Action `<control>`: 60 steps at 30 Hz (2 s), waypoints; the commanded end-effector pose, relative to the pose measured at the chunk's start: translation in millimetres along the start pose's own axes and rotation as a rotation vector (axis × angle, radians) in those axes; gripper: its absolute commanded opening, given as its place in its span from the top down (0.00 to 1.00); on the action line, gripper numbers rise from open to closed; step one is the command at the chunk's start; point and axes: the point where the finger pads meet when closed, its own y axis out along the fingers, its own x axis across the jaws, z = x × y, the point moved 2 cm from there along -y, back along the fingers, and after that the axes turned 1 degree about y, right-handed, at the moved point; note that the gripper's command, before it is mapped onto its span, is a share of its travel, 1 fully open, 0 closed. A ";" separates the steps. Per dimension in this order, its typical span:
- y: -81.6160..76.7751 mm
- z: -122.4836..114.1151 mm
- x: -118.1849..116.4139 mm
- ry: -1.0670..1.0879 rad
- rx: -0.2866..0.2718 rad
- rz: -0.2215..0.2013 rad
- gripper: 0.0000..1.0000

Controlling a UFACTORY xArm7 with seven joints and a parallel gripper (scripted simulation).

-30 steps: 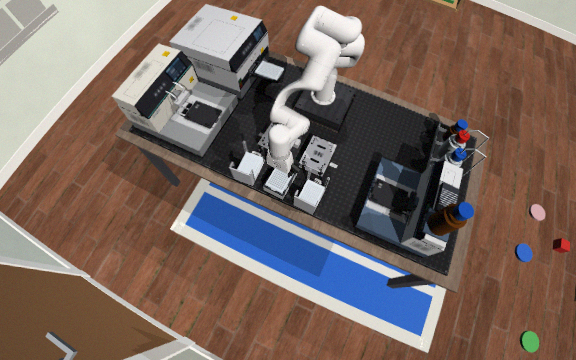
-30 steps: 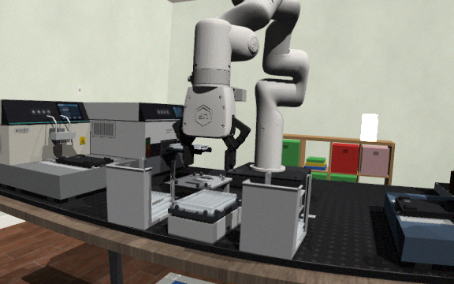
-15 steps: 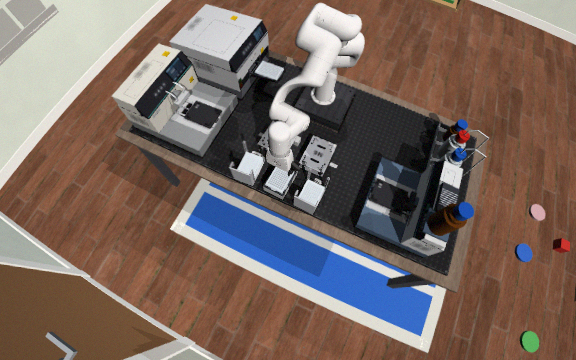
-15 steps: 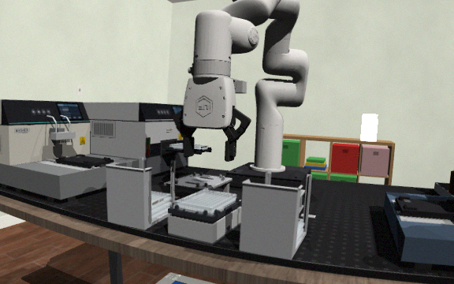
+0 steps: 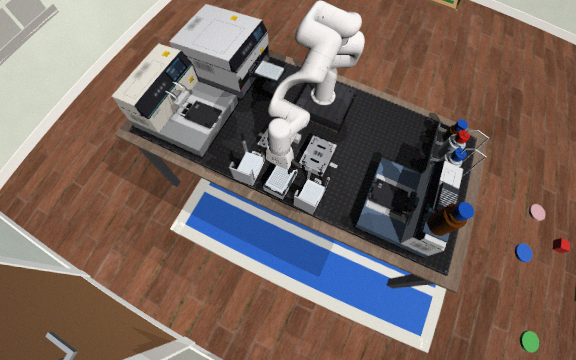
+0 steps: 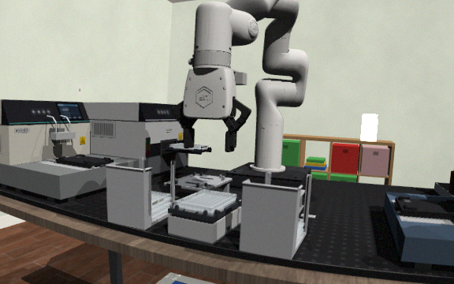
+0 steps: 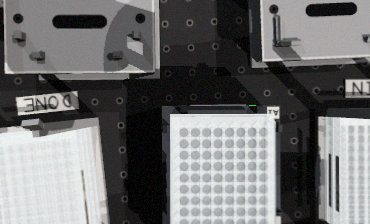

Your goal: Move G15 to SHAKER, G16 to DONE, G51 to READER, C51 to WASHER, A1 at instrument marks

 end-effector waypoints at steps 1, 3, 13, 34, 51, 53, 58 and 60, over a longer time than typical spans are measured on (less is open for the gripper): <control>-7.9 -1.4 0.1 0.000 -0.005 -0.001 0.00; -10.5 -1.4 0.1 0.000 -0.005 -0.001 0.00; -22.6 -1.4 0.1 0.000 -0.005 -0.001 0.00; -45.4 -1.3 0.1 0.000 -0.005 -0.001 0.00; -45.6 -1.2 18.3 0.280 -0.005 -0.002 0.00; -45.6 -1.1 23.2 0.360 -0.005 -0.002 0.00; -45.6 -1.2 23.2 0.483 -0.005 -0.002 0.00; -45.6 -1.1 29.9 0.563 -0.005 -0.003 0.00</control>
